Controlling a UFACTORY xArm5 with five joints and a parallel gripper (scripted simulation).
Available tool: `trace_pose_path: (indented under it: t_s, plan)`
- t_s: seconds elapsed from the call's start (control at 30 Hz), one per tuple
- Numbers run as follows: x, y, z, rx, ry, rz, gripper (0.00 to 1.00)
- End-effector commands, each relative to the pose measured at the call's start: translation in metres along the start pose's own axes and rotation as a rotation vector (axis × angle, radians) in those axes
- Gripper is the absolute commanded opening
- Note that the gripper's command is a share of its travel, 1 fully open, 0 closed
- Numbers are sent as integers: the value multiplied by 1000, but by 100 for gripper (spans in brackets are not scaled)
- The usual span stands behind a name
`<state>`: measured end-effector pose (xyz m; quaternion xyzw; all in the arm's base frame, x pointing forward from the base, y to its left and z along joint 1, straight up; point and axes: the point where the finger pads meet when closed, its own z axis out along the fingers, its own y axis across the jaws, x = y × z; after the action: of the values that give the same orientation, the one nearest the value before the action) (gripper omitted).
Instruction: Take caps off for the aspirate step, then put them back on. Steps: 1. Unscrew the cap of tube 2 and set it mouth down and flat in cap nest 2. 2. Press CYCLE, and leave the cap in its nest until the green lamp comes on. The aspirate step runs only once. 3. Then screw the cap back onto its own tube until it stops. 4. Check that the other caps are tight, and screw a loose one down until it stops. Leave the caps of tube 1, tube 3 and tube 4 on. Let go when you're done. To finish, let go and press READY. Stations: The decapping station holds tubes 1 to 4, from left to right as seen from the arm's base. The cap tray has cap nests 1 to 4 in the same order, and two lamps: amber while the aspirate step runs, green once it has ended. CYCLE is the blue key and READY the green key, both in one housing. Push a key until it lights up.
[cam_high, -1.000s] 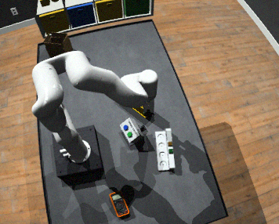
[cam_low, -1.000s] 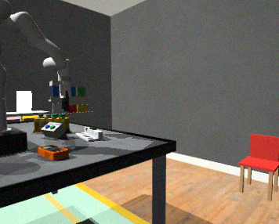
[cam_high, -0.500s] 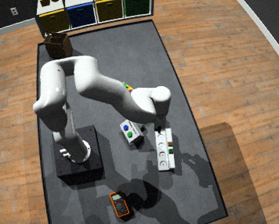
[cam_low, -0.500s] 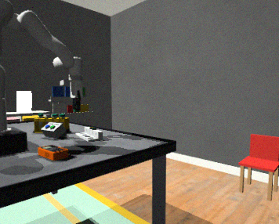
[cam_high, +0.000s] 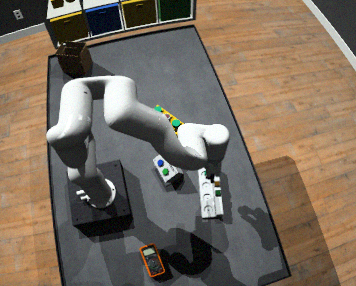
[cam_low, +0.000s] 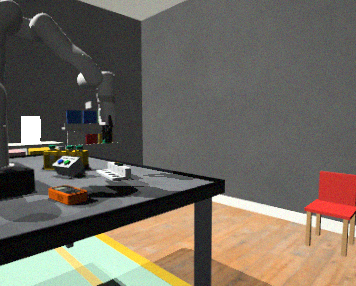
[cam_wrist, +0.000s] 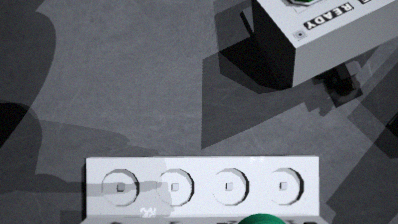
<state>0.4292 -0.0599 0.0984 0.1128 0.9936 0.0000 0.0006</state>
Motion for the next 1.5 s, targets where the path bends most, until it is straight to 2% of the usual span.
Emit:
trace_pose_path:
  t_s: [0.0,0.07,0.53,0.6,1.0,1.47]
  plan:
    - [-2,-1,-1,3,-4,0,0]
    - [-2,-1,-1,3,-4,0,0]
    - [-2,-1,69,3,-4,0,0]
    - [-2,-1,69,3,-4,0,0]
    - [-3,-2,127,3,-4,0,0]
    - [-3,-2,127,3,-4,0,0]
